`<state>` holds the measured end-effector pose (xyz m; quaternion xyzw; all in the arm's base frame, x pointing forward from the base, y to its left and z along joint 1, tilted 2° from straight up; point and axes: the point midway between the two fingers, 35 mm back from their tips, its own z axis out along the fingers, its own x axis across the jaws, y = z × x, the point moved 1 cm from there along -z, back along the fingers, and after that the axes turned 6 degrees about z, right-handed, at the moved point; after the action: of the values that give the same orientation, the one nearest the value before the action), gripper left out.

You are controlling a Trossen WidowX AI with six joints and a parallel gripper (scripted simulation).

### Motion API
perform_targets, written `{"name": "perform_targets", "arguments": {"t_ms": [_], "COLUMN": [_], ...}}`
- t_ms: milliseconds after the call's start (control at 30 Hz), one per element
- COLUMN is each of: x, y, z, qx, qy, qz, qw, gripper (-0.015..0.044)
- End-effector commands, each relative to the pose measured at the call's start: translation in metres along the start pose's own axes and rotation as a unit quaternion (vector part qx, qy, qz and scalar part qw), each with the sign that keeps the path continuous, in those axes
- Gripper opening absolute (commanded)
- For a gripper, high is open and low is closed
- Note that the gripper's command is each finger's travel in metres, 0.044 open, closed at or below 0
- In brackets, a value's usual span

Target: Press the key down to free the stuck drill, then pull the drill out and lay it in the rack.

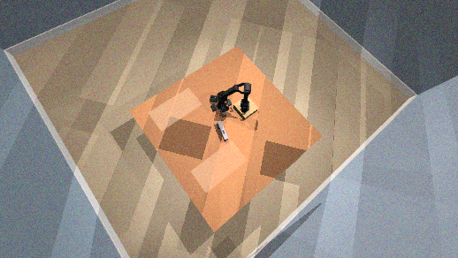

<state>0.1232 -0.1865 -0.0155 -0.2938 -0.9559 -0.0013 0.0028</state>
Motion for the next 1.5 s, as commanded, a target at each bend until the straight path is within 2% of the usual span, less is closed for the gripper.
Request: {"name": "perform_targets", "arguments": {"t_ms": [0, 1467], "x": [0.0015, 0.0027], "y": [0.0002, 0.0048], "z": [0.0061, 0.0107], "qx": [0.000, 0.000], "qy": [0.002, 0.002], "qz": [-0.002, -0.002], "qw": [1.000, 1.000], "gripper": [0.0000, 0.0000]}}
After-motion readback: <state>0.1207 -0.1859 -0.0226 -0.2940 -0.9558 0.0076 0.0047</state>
